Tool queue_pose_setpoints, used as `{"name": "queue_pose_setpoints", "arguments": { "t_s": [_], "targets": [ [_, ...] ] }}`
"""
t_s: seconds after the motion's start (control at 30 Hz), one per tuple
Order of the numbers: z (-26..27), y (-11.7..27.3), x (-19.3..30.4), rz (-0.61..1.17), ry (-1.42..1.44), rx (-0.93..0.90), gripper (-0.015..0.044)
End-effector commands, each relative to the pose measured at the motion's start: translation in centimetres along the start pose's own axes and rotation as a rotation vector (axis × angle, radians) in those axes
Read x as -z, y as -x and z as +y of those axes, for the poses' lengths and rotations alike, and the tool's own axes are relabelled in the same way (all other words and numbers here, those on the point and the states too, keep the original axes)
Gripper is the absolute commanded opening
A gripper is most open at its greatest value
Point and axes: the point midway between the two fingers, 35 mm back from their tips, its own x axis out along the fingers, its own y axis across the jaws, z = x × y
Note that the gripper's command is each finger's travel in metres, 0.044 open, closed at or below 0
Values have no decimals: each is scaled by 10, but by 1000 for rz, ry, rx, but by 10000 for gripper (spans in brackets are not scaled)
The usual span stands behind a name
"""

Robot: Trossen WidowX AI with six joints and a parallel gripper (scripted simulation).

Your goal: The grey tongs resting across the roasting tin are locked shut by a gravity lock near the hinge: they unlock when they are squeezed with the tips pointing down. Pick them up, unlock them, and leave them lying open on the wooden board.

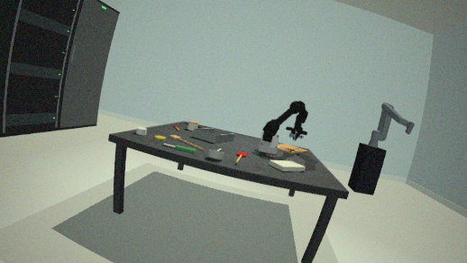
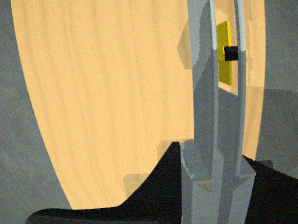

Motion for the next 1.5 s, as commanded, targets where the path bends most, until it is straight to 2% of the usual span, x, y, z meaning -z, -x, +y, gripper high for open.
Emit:
{"name": "queue_pose_setpoints", "arguments": {
  "t_s": [0.0,0.93,1.47],
  "targets": [
    [0,-5,0,-3,6,7,-150],
    [0,-43,5,-2,6,9,-150],
    [0,-43,6,4,0,2,270]
  ]
}}
